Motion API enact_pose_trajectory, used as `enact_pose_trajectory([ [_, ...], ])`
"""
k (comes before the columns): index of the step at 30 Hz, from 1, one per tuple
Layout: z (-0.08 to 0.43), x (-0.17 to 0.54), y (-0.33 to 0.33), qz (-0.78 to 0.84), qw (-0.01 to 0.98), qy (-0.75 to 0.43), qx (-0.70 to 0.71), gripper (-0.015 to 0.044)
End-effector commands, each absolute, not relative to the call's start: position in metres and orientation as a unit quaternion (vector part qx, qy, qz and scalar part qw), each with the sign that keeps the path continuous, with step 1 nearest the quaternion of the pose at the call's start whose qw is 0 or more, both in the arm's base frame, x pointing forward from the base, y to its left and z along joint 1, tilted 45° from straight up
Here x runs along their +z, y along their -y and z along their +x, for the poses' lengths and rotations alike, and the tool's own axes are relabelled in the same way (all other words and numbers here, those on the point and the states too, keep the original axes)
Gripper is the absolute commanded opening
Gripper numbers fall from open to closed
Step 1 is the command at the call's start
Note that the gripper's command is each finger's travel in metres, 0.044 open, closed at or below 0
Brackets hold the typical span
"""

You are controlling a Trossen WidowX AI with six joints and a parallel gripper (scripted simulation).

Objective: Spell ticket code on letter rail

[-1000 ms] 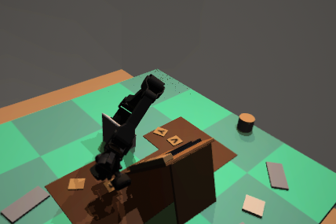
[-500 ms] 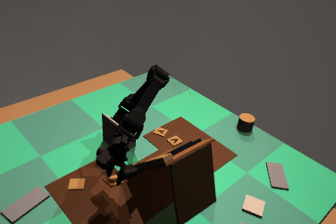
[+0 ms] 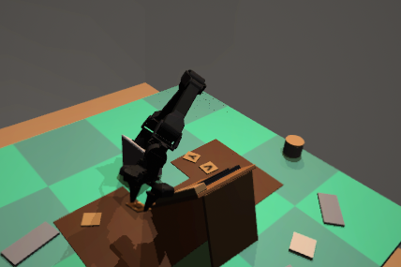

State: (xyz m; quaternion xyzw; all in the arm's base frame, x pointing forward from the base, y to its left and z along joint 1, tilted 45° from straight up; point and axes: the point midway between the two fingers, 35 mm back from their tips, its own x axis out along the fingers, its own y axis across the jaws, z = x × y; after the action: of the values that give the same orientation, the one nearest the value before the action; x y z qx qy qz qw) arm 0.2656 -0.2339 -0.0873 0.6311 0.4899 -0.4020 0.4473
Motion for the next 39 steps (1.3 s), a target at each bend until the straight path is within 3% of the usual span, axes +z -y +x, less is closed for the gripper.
enact_pose_trajectory([
  [1,0.270,-0.072,0.243,0.620,0.473,-0.470,-0.414,0.0000],
  [16,0.298,0.003,0.264,0.586,0.572,-0.387,-0.424,0.0000],
  [23,0.293,0.025,0.247,0.607,0.554,-0.371,-0.432,0.0000],
  [39,0.330,0.092,0.206,0.547,0.674,-0.366,-0.335,0.0000],
])
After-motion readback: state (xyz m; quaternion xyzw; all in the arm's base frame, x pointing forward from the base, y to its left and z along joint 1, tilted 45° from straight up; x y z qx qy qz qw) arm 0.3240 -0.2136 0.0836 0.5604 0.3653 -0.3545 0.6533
